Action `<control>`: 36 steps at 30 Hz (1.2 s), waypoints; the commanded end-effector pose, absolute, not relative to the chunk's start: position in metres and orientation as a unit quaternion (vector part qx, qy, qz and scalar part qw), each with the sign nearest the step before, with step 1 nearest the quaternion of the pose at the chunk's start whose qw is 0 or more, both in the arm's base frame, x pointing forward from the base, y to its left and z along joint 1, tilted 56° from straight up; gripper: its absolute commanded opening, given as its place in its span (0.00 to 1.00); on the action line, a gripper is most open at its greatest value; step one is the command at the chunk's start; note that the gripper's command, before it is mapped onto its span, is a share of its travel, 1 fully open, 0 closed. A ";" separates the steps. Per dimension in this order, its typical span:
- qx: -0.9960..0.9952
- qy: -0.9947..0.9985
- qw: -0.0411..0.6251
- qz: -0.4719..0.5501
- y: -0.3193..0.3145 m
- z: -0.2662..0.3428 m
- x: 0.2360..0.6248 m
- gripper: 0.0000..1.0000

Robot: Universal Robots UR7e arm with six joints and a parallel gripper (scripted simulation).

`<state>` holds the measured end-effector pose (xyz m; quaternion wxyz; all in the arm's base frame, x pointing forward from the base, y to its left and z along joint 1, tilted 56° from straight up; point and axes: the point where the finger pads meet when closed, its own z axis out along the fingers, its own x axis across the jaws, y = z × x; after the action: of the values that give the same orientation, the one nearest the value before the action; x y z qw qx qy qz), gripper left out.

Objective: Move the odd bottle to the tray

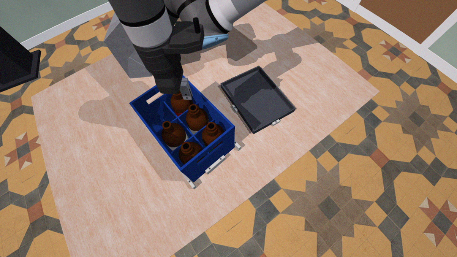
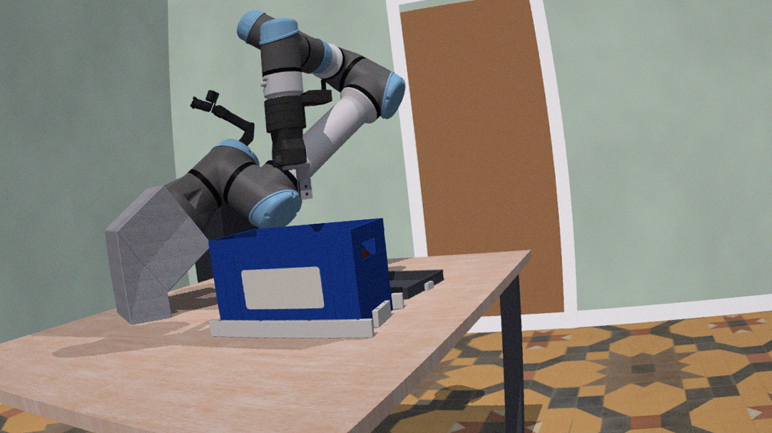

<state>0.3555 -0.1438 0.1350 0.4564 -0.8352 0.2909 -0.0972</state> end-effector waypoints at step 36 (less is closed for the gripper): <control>-0.835 0.291 0.457 -0.098 -0.209 0.120 0.448 1.00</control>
<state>0.4477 -0.2081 0.1197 0.4568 -0.8351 0.2907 -0.0974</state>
